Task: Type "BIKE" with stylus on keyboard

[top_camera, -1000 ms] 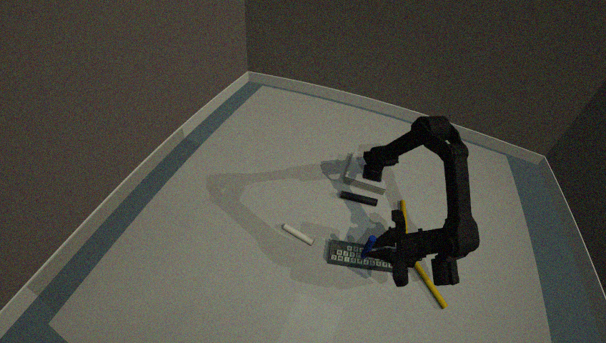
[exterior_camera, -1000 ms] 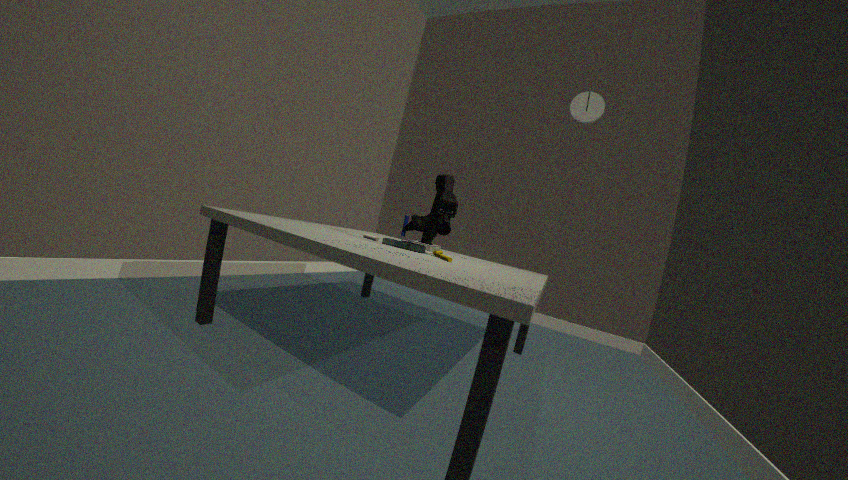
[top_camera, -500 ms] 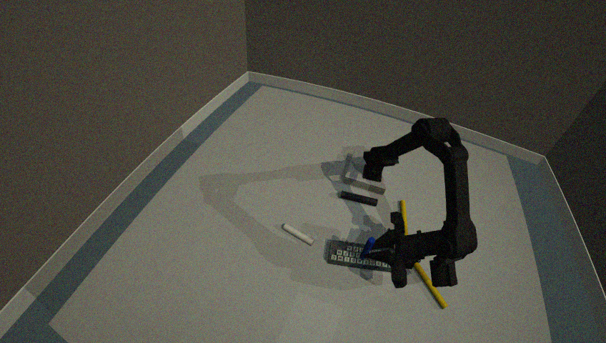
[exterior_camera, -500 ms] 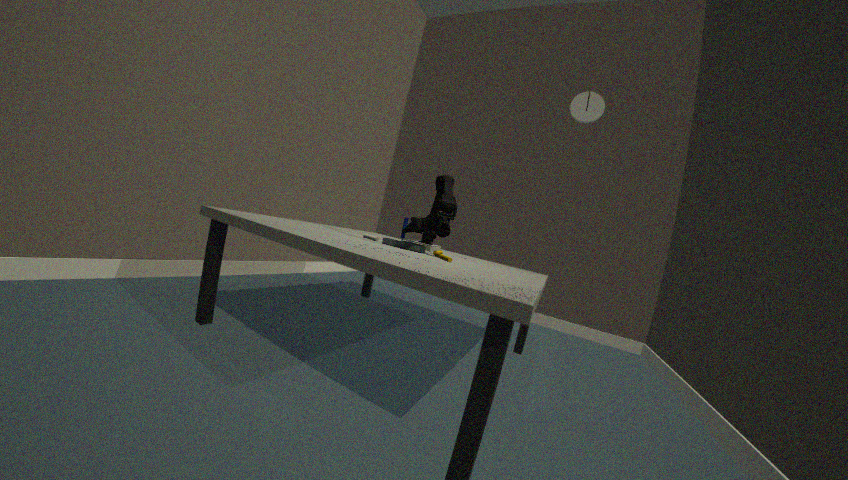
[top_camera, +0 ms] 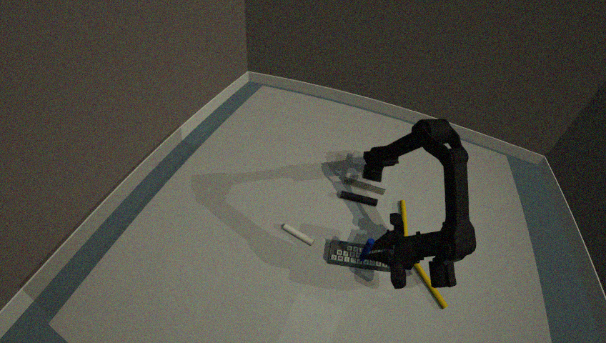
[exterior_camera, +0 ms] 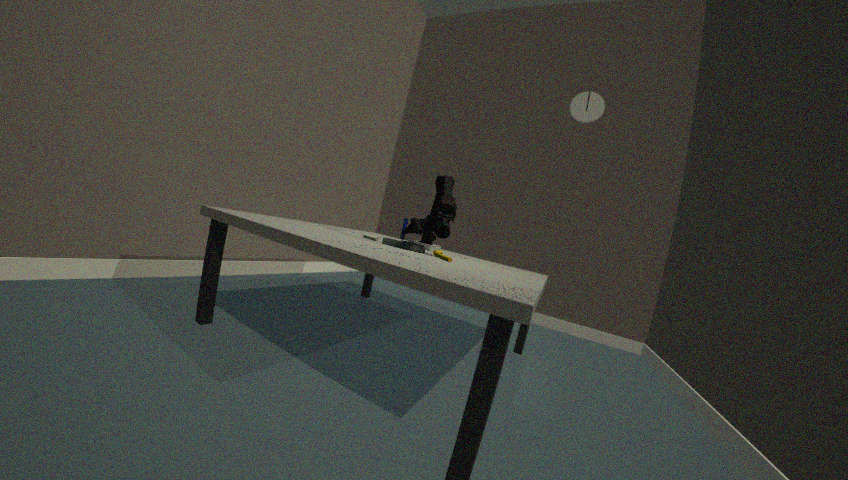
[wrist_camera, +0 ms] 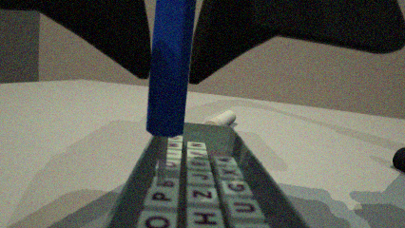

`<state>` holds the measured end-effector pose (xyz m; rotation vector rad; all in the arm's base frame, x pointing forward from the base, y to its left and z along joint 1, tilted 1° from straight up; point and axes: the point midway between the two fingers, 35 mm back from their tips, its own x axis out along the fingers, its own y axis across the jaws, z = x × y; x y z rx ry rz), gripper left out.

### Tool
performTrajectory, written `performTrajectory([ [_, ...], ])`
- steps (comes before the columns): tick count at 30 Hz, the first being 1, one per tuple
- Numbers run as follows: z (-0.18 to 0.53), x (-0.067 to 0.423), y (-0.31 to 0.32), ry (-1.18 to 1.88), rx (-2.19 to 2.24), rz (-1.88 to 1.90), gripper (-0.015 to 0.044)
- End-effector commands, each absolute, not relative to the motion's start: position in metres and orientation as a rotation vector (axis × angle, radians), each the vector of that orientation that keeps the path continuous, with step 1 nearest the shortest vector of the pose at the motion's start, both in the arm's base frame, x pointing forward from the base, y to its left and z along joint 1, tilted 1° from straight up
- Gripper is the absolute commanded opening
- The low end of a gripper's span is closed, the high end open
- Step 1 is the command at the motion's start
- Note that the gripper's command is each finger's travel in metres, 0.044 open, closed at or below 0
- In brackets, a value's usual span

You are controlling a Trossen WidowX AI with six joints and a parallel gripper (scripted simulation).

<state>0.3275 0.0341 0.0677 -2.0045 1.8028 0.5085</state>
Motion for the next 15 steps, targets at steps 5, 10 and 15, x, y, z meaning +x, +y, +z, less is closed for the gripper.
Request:
performTrajectory([
  [5,0.069,0.328,0.034,1.802,-2.010,0.504,0.0081],
  [10,0.094,0.327,0.033,1.802,-2.010,0.503,0.0081],
  [15,0.107,0.326,0.033,1.802,-2.010,0.503,0.0081],
])
